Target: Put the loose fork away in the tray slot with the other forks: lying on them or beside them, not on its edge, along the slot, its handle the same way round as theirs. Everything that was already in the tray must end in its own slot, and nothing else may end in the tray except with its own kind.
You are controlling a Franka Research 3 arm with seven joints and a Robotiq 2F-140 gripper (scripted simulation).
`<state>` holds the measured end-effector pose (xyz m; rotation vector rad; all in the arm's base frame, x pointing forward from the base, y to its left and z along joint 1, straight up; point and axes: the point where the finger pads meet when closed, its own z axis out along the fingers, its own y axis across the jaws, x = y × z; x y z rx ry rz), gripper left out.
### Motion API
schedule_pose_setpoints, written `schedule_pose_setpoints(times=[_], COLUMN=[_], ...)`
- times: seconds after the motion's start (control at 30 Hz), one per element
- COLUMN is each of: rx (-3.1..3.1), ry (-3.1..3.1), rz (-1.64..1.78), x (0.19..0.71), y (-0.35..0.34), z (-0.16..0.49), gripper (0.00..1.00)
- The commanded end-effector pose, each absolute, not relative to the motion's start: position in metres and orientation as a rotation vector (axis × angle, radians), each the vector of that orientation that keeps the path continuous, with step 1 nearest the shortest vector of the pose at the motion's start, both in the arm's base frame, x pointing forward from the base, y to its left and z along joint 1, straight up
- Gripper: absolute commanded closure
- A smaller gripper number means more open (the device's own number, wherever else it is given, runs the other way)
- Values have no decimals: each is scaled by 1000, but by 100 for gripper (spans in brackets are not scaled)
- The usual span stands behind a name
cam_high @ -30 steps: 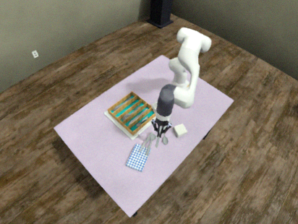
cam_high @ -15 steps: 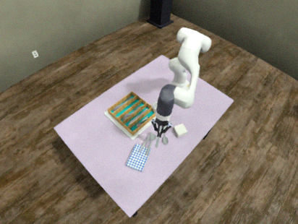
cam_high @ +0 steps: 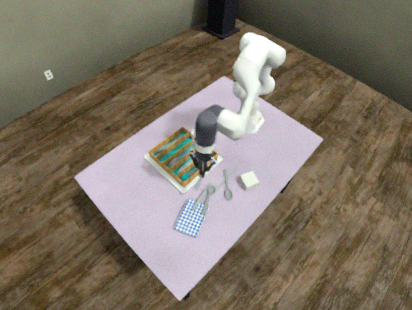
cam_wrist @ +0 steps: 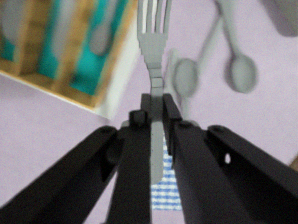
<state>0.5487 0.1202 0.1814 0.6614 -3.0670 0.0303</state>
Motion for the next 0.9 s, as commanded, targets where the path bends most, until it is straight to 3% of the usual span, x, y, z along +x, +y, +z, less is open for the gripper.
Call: schedule_pose_setpoints(times=[0.0, 0.63, 0.87], rx=[765, 761, 765], ry=[-3051, -3045, -3046], rz=[49, 47, 19], x=[552, 509, 462], y=[78, -108, -190], z=[184, 185, 181], gripper=[87, 87, 87])
